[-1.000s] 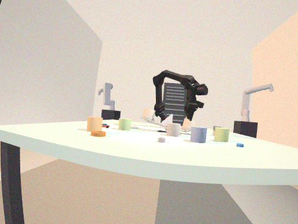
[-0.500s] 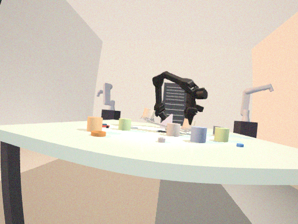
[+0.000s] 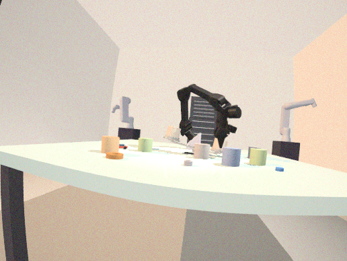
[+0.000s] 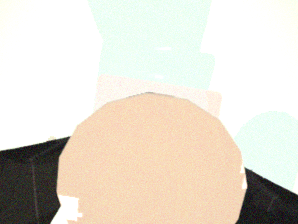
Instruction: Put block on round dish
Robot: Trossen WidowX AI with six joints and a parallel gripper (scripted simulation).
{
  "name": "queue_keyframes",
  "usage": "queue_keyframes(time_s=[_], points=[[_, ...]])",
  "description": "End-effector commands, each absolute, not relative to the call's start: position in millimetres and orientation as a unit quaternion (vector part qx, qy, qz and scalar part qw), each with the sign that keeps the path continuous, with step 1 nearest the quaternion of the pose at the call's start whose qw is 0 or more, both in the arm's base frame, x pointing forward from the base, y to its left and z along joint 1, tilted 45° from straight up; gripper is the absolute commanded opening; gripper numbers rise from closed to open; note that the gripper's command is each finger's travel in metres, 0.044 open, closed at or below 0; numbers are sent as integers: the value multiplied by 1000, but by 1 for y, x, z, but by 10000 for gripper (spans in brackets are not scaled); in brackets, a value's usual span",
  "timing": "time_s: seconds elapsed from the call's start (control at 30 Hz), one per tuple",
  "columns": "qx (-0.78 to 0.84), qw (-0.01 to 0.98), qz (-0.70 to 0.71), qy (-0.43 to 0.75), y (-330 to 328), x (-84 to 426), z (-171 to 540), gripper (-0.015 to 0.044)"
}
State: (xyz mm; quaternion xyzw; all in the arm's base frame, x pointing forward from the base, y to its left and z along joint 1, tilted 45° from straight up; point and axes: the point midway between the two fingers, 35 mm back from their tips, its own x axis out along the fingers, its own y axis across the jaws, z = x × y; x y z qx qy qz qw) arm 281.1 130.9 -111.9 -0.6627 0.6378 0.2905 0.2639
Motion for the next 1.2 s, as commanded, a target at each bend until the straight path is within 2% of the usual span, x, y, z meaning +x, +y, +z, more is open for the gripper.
queue_keyframes(time_s=[0.0, 0.03, 0.4, 1.17], points=[[-665, 262, 290, 637, 130, 281, -112, 302], [-665, 262, 290, 637, 130, 281, -112, 295], [-665, 262, 290, 636, 137, 283, -107, 6], [-664, 263, 292, 636, 159, 286, -88, 0]])
